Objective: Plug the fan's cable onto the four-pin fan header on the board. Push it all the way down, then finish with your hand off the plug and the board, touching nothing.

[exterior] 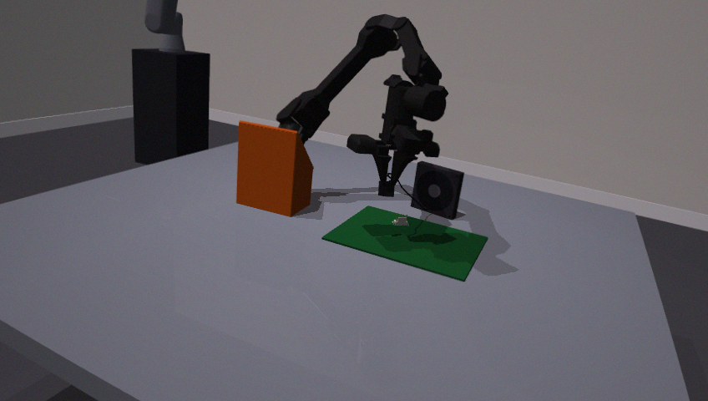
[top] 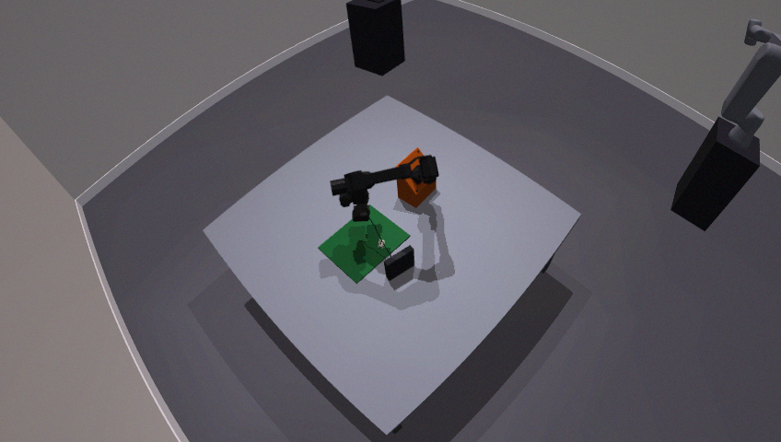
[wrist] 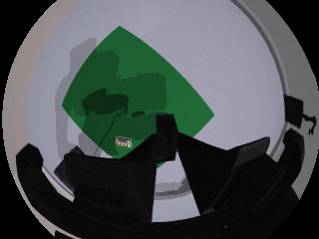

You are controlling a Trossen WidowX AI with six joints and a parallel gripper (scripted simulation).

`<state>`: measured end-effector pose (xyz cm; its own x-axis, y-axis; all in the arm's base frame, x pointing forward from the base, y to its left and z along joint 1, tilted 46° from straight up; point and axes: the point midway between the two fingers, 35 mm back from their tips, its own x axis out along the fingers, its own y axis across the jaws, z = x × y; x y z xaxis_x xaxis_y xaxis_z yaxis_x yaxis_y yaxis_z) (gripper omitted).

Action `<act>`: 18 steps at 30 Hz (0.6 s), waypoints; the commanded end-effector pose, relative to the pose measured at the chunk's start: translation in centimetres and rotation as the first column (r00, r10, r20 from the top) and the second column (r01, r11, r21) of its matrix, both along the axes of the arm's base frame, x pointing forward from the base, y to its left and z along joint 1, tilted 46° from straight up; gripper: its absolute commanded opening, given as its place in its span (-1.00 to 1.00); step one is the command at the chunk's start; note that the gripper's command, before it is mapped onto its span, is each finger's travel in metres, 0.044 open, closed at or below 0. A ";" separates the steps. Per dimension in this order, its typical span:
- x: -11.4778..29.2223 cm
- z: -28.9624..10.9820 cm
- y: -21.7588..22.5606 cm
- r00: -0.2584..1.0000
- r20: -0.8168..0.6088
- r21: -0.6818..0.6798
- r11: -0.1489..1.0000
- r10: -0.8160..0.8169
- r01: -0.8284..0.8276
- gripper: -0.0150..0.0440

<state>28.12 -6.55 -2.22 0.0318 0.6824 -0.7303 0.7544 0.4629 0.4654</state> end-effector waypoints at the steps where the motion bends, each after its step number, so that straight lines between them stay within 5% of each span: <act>1: -0.4 -0.6 0.4 1.000 -0.021 -0.044 0.999 0.010 -0.011 -0.49; 18: -1.0 -2.7 1.4 0.998 -0.045 -0.233 0.971 0.038 -0.047 -0.49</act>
<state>27.34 -5.31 -4.57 -0.0212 0.5342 -0.8451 0.7476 0.5697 0.3414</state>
